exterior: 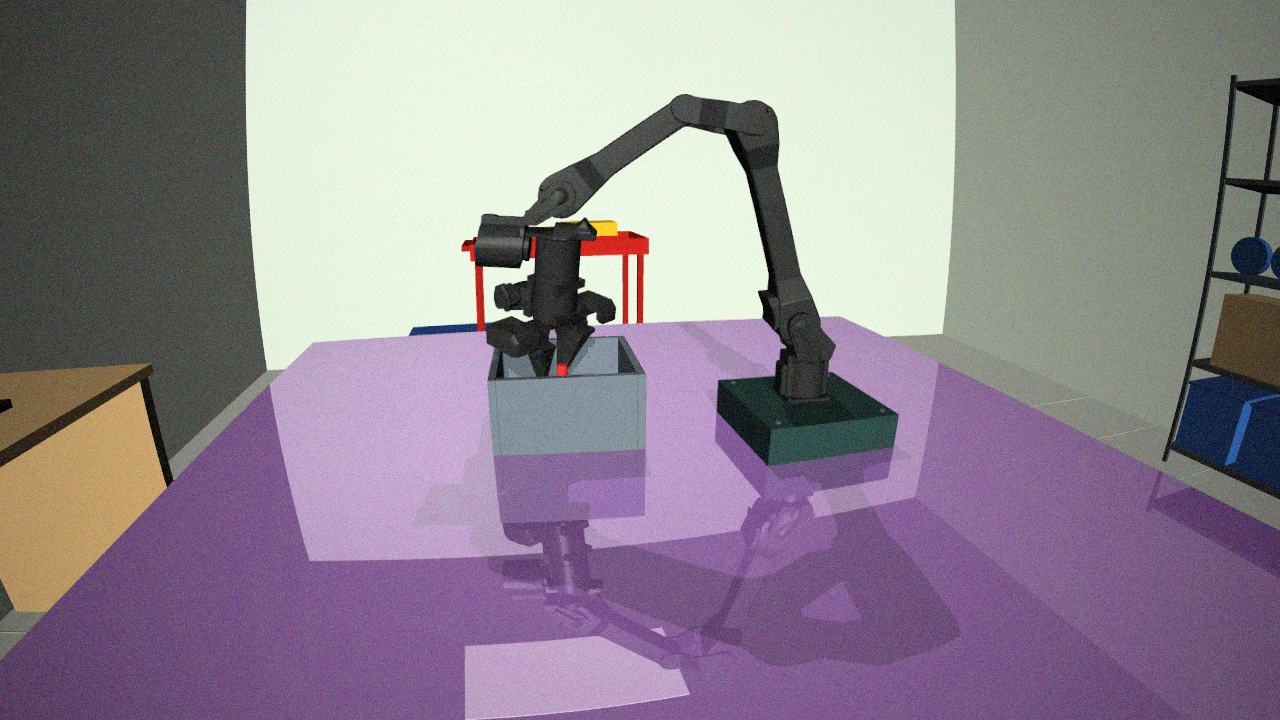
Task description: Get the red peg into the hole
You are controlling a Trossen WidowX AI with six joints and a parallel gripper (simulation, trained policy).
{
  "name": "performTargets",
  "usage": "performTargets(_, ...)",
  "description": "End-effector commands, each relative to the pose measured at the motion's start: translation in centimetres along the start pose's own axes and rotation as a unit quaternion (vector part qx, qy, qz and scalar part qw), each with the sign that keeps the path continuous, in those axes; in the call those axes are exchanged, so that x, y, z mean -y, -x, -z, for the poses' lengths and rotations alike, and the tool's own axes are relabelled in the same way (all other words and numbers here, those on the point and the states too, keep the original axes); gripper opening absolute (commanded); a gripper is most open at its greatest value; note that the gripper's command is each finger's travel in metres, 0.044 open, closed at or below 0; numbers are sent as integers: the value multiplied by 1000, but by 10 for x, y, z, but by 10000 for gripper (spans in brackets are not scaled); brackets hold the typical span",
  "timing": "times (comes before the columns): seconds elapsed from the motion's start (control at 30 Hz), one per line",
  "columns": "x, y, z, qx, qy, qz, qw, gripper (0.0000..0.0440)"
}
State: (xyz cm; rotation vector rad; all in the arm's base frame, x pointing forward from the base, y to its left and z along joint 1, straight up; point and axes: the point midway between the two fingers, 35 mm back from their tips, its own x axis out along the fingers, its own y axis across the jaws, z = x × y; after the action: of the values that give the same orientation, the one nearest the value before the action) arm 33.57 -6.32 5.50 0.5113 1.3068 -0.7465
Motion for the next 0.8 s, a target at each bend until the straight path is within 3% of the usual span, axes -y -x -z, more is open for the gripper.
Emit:
performTargets(0.0,-5,2,-7,-6,10,-8,1000,209)
performTargets(0.3,-27,16,-25,-27,17,-39,999,440)
performTargets(0.77,-70,46,-48,-21,34,-113,993,440)
